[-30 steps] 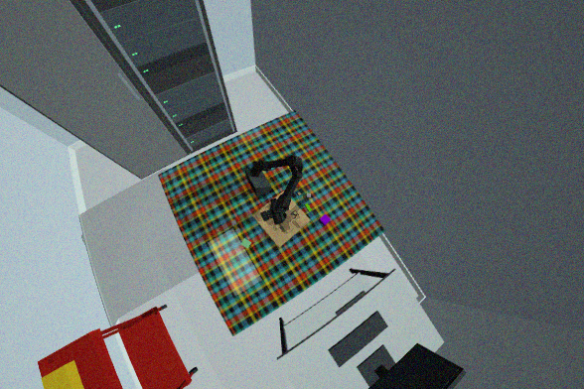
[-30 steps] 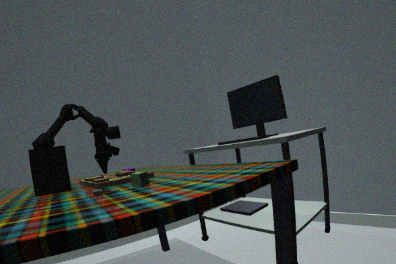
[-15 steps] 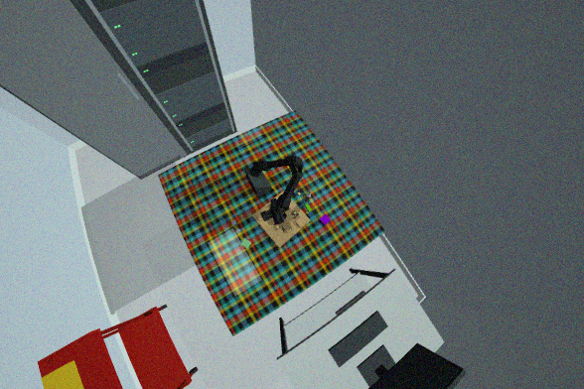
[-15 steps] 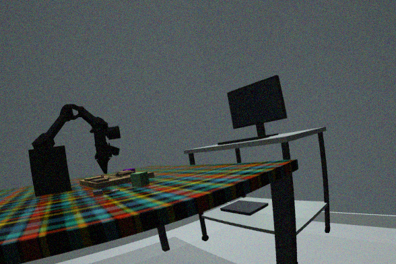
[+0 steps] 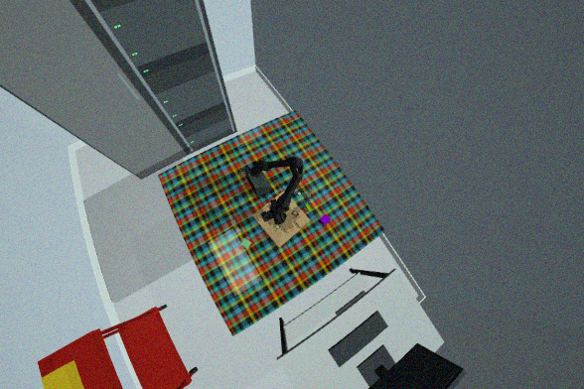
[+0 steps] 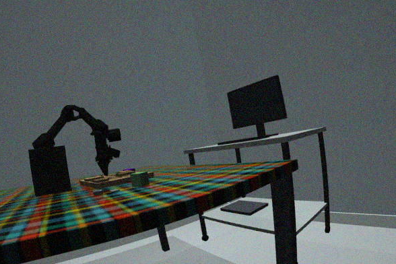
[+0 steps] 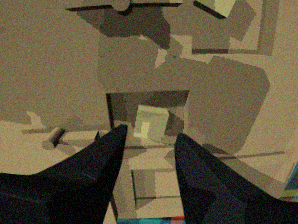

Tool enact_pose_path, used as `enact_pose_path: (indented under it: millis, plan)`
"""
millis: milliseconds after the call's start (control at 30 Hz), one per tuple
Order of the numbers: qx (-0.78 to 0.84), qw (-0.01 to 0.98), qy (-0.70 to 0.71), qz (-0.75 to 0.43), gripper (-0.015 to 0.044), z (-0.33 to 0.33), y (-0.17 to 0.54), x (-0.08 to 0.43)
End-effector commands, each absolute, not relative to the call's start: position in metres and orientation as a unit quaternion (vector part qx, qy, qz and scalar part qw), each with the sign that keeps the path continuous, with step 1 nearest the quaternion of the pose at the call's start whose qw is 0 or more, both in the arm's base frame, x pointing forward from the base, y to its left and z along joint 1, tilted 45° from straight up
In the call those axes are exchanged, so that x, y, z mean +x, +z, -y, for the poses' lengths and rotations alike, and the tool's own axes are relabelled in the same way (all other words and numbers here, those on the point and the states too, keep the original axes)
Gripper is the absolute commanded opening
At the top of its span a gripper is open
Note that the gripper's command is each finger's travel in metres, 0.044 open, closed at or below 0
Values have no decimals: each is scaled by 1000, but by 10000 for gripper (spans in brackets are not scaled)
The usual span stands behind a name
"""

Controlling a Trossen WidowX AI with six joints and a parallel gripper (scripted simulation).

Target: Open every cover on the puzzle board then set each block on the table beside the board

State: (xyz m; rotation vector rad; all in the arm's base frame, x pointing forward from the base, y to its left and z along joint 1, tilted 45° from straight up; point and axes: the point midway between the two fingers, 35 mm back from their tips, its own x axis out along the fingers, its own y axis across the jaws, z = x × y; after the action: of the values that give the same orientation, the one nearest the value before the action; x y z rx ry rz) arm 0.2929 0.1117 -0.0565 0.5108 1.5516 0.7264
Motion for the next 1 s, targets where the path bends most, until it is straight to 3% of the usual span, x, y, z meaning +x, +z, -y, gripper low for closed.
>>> enact_pose_path:
  millis: [0, 967]
  plan:
    - [225, 624, 317, -678, 144, -116, -60, 291]
    - [223, 625, 317, -677, 130, -125, -70, 290]
